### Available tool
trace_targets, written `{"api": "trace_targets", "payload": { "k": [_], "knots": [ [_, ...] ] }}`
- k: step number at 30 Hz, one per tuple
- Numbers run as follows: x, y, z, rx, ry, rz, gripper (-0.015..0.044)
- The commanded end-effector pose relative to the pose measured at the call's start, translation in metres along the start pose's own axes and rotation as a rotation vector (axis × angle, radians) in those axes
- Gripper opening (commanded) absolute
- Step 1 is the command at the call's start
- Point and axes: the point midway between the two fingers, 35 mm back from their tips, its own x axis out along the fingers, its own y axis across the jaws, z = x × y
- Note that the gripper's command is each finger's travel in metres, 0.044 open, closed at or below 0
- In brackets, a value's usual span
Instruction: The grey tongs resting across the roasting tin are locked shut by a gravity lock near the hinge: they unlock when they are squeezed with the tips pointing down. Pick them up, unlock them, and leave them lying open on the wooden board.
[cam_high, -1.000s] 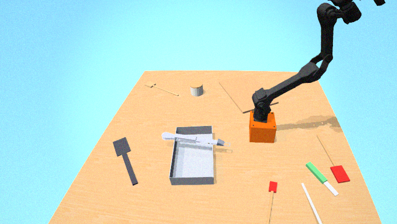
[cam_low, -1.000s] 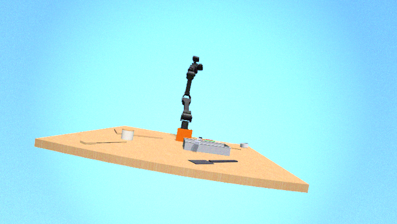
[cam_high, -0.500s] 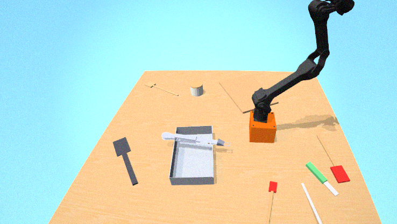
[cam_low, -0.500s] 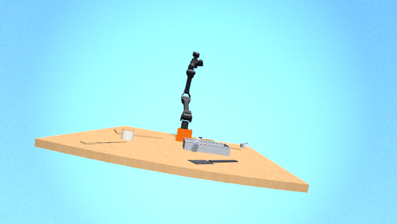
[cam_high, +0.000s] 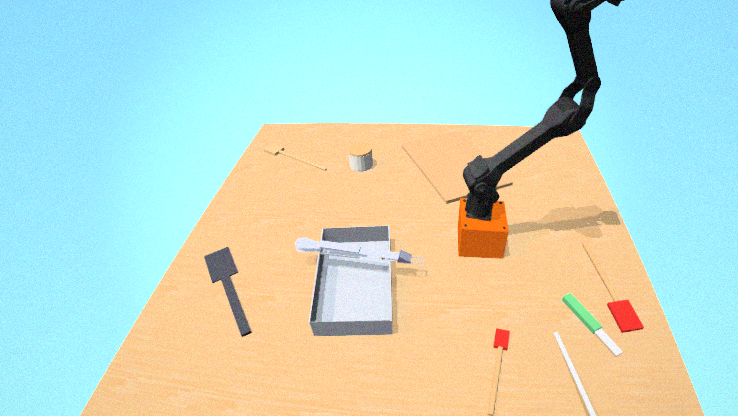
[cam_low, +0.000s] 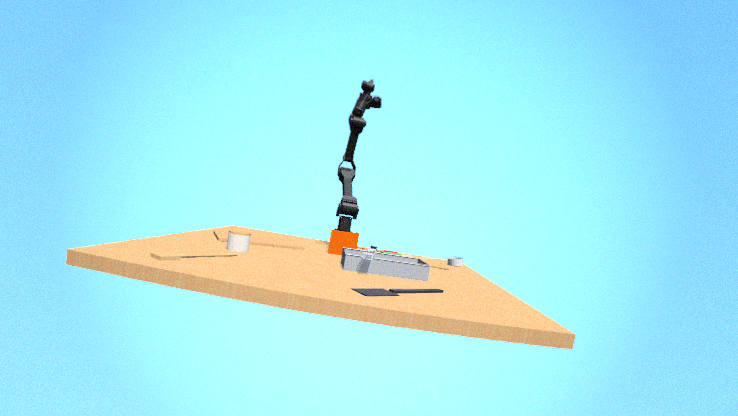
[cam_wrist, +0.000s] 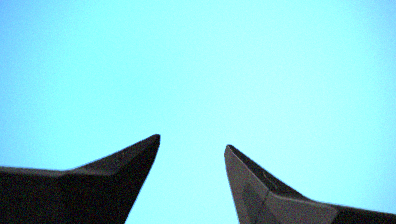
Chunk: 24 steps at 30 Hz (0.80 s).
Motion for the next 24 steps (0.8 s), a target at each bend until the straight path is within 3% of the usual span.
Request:
{"api": "trace_targets", "payload": {
  "k": [1,11,24],
  "knots": [
    [-0.002,0.019,0.001,0.016,0.006,0.047,0.026],
    [-0.023,0.125,0.017,0.116,0.006,0.326,0.026],
    [-0.043,0.179,0.033,0.175,-0.007,0.462,0.026]
  ]
}}
